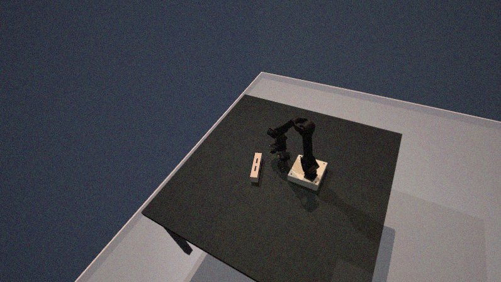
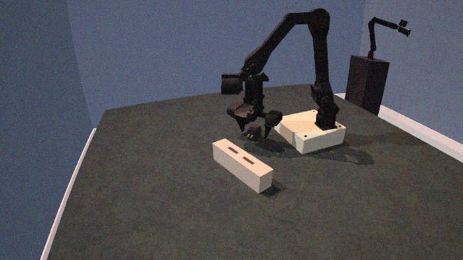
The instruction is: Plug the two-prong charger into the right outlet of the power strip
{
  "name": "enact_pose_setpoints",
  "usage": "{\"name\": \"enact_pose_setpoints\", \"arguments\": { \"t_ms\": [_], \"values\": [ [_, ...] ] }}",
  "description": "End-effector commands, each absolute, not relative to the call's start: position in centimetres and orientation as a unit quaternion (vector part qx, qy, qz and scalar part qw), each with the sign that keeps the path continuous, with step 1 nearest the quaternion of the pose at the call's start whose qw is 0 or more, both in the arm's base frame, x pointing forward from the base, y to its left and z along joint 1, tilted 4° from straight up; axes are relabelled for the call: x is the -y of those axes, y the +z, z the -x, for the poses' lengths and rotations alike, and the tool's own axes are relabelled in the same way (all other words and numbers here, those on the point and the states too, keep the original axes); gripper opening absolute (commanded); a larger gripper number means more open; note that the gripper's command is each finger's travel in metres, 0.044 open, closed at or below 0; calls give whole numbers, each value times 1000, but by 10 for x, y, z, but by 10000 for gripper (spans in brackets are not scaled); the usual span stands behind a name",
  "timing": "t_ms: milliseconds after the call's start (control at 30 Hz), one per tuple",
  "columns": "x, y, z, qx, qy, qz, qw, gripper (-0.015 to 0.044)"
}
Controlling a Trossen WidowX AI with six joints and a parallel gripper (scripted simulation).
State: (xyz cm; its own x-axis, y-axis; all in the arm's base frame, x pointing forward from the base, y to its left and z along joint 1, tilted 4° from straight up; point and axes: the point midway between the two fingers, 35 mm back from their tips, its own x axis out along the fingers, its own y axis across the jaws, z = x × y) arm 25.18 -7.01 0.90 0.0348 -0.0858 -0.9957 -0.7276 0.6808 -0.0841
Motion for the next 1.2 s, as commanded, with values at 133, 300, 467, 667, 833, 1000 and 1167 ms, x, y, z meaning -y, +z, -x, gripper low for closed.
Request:
{"name": "enact_pose_setpoints", "arguments": {
  "t_ms": [133, 300, 467, 667, 833, 1000, 1167],
  "values": [
    [70, 9, -252, -649, 248, 313, 647, 309],
    [70, 9, -252, -649, 248, 313, 647, 177],
    [70, 9, -252, -649, 248, 313, 647, 105],
    [70, 14, -252, -649, 248, 313, 647, 6],
    [70, 34, -250, -650, 247, 313, 647, 0],
    [68, 54, -244, -651, 246, 313, 647, 0],
    [68, 63, -240, -651, 246, 312, 647, 0]
  ]
}}
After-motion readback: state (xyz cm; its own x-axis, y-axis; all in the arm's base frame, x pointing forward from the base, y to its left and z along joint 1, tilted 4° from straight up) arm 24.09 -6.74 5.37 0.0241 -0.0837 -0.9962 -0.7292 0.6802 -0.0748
